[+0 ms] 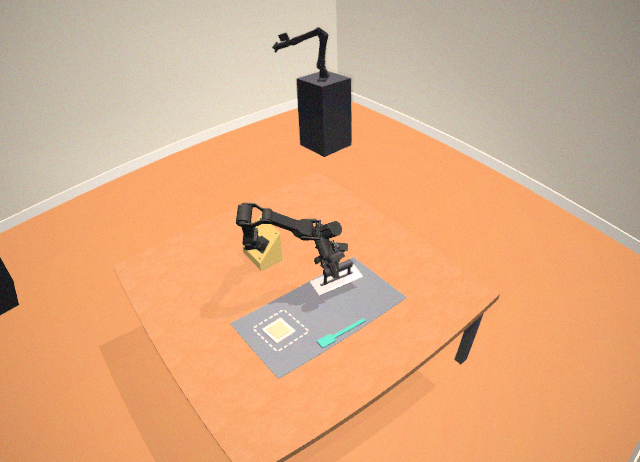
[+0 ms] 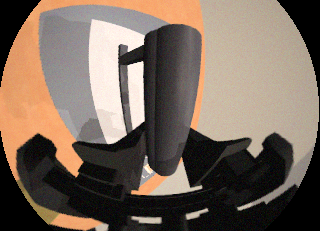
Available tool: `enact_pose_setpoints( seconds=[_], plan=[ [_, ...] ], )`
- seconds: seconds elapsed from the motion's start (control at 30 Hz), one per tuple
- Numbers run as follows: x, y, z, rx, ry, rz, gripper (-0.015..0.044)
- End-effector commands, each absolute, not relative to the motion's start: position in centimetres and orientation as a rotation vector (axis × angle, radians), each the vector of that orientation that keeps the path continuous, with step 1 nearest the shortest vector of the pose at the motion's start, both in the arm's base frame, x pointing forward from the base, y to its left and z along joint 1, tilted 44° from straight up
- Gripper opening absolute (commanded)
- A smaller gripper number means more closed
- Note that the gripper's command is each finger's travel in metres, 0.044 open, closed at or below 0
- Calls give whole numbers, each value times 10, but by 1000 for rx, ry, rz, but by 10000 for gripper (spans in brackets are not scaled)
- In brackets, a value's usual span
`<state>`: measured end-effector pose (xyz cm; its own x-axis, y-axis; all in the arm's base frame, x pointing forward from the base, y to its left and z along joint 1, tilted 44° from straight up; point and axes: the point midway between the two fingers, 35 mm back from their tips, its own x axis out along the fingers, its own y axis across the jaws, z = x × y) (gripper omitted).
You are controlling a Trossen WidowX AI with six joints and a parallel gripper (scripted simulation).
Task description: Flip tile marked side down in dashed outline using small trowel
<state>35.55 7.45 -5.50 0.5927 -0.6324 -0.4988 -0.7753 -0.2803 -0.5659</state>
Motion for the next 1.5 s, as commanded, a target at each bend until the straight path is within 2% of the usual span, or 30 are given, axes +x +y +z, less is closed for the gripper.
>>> enact_pose_setpoints(
  seconds=[0.0,0.63,1.47],
  plan=[
    [354,89,-65,-1997,1110,157,0],
    [325,125,-115,-2018,1025,-97,0],
    [324,112,-133,-2017,1025,-96,0]
  ],
)
